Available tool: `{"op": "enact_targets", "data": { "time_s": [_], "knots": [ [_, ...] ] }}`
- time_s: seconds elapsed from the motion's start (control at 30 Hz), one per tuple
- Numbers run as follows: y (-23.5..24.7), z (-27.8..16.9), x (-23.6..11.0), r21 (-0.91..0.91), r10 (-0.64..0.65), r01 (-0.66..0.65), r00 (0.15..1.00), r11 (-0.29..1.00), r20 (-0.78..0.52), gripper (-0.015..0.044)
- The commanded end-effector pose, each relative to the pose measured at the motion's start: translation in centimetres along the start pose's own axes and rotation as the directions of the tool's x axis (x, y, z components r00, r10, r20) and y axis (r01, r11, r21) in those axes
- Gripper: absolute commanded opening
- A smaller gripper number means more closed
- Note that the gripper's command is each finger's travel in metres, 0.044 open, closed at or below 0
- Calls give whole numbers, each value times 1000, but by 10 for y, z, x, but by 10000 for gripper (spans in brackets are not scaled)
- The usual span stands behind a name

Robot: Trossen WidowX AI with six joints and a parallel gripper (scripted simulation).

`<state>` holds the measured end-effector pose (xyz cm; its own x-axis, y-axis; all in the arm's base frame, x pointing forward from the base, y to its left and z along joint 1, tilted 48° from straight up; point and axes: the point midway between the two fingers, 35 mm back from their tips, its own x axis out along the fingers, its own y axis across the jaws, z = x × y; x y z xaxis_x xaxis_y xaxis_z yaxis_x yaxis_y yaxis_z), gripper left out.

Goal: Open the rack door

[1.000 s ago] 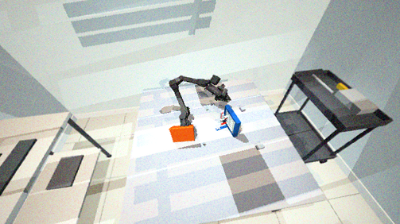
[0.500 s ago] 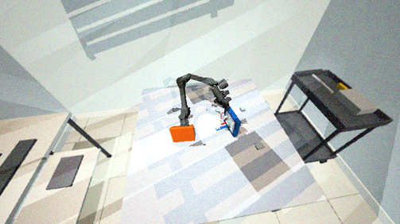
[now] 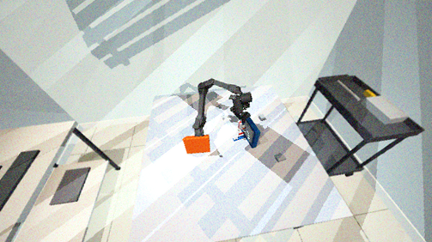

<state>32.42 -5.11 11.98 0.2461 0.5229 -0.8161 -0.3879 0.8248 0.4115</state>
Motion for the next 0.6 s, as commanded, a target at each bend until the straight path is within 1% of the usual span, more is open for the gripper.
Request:
{"op": "enact_targets", "data": {
  "time_s": [0.0,0.23,0.47,0.57],
  "knots": [
    [-3,-3,-2,33,72,-72,997,997,-5,293],
    [-6,-10,-5,98,219,-217,976,971,-4,293],
    [-9,-12,-11,157,354,-354,935,922,33,293],
    [-10,-12,-13,168,378,-380,925,909,44,293]
  ]
}}
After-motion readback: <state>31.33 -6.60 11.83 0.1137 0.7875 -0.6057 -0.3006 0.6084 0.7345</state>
